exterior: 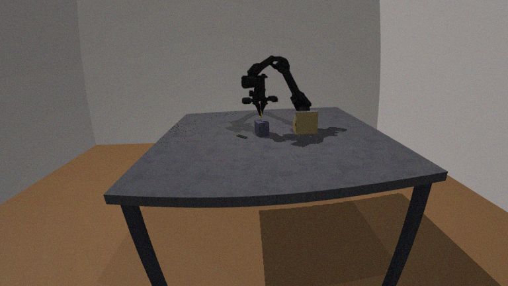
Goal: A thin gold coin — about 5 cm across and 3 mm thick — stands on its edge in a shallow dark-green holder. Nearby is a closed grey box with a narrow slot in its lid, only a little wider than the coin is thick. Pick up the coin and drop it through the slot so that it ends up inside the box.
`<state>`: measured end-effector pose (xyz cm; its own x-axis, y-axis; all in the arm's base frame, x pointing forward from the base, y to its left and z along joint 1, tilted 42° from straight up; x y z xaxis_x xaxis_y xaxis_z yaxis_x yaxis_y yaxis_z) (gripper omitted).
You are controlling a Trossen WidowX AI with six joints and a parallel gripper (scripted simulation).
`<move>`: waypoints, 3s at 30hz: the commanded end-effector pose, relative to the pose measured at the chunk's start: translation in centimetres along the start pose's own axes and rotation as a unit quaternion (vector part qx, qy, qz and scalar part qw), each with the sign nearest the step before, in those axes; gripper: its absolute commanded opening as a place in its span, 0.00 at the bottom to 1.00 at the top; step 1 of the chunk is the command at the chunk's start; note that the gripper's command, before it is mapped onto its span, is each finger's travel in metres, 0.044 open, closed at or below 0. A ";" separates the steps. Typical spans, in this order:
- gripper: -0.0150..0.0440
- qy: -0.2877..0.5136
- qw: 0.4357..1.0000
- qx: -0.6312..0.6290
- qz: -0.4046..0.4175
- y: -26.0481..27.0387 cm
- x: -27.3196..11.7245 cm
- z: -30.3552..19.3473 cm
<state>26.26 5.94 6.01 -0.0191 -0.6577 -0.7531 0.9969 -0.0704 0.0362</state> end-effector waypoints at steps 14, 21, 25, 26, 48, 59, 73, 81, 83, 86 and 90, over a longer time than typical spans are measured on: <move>0.25 -0.004 1.000 0.000 -0.003 -0.6 0.0 -0.1; 0.25 -0.003 1.000 0.000 -0.001 -0.5 0.0 -0.1; 0.25 -0.003 1.000 0.001 0.000 -0.4 -0.1 -0.1; 0.25 -0.003 1.000 0.001 0.000 -0.4 -0.1 -0.1; 0.25 -0.003 1.000 -0.003 0.000 -0.7 0.5 0.1; 0.25 -0.003 1.000 -0.002 0.000 -0.6 0.7 0.0; 0.25 -0.003 1.000 -0.002 0.000 -0.7 1.0 0.0; 0.25 -0.003 1.000 -0.002 0.000 -0.7 1.2 0.1; 0.25 -0.003 1.000 -0.002 0.000 -0.7 1.2 0.1; 0.25 -0.003 1.000 -0.002 0.000 -0.7 1.3 0.1; 0.25 -0.003 1.000 -0.002 0.000 -0.7 1.3 0.0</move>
<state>25.73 5.31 5.18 -0.0133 -0.6575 -0.7533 0.9968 -0.0677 0.0415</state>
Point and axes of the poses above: the point midway between the two fingers, 35 mm back from their tips, its own x axis out along the fingers, its own y axis across the jaws, z = x × y, the point moved 3 cm from there along -x, back along the fingers, and after that the axes turned 13 degrees about x, right-handed, at the moved point
